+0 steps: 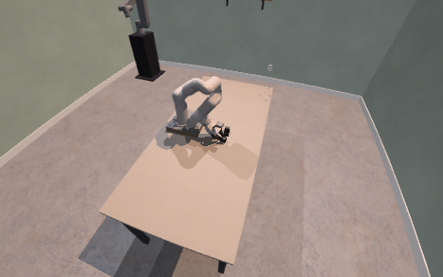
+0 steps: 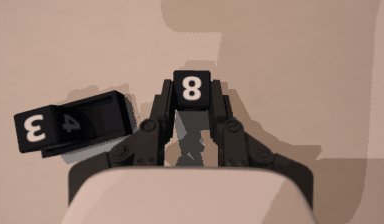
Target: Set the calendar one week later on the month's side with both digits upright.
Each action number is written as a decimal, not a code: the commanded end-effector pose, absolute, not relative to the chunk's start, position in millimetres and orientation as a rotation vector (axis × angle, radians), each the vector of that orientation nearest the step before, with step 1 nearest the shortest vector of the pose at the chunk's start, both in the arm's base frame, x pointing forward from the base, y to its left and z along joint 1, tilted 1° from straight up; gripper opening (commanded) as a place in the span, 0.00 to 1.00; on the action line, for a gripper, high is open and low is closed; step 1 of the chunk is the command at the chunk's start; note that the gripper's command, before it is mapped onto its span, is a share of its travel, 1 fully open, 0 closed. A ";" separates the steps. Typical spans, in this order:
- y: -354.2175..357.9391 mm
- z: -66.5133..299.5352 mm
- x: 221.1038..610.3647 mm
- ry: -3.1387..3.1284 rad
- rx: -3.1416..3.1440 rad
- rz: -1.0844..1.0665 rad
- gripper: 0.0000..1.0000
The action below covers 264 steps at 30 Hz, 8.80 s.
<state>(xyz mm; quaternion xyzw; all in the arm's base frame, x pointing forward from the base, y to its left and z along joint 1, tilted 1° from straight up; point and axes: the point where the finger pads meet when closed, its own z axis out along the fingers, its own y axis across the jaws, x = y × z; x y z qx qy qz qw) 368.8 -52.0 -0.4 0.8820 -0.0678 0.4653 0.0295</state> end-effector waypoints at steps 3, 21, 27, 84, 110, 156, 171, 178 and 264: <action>-52.0 0.1 369.0 -0.209 2.719 1.437 0.27; -52.0 0.1 369.0 -0.209 2.719 1.437 0.27; -52.0 0.0 369.0 -0.209 2.719 1.437 0.27; -51.7 -5.2 369.2 -0.209 2.720 1.438 0.27; -51.7 -5.2 369.2 -0.209 2.720 1.438 0.39; -51.8 35.5 367.9 -0.209 2.719 1.438 0.69; -52.0 62.2 368.1 -0.209 2.719 1.437 0.69; -52.0 62.9 368.1 -0.209 2.719 1.437 0.69; -54.0 71.9 380.5 -0.218 3.092 0.392 0.69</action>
